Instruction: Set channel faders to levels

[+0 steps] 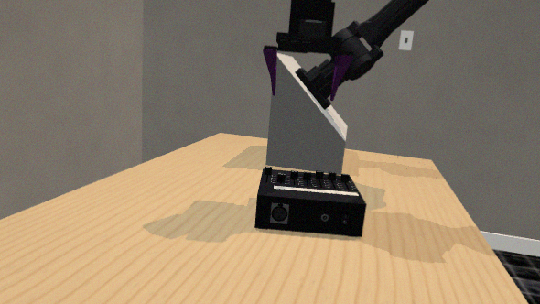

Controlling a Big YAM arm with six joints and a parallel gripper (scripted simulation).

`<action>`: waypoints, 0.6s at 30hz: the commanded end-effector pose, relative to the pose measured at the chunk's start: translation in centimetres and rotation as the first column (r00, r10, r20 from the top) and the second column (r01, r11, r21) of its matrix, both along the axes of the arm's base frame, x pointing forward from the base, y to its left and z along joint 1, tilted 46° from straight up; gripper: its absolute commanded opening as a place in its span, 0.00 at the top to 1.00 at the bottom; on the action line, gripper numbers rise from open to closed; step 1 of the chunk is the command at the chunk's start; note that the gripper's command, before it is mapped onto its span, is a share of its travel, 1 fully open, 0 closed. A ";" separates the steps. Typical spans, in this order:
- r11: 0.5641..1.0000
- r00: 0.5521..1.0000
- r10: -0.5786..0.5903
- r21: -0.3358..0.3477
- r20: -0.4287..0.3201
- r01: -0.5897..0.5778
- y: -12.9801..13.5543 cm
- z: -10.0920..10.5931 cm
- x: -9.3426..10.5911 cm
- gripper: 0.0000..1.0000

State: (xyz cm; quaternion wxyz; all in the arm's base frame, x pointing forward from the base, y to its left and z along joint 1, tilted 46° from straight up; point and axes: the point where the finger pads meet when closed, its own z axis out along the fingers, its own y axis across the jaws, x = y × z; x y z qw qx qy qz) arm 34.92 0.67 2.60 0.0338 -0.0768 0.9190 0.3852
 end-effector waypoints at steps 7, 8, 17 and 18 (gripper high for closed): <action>1.000 1.000 -0.001 -0.003 0.023 0.001 -0.7 0.6 0.6 0.00; 1.000 1.000 -0.001 -0.003 0.023 0.001 -0.7 0.6 0.6 0.00; 1.000 1.000 -0.001 -0.003 0.023 0.001 -0.7 0.6 0.6 0.00; 1.000 1.000 -0.001 -0.003 0.023 0.001 -0.7 0.6 0.6 0.00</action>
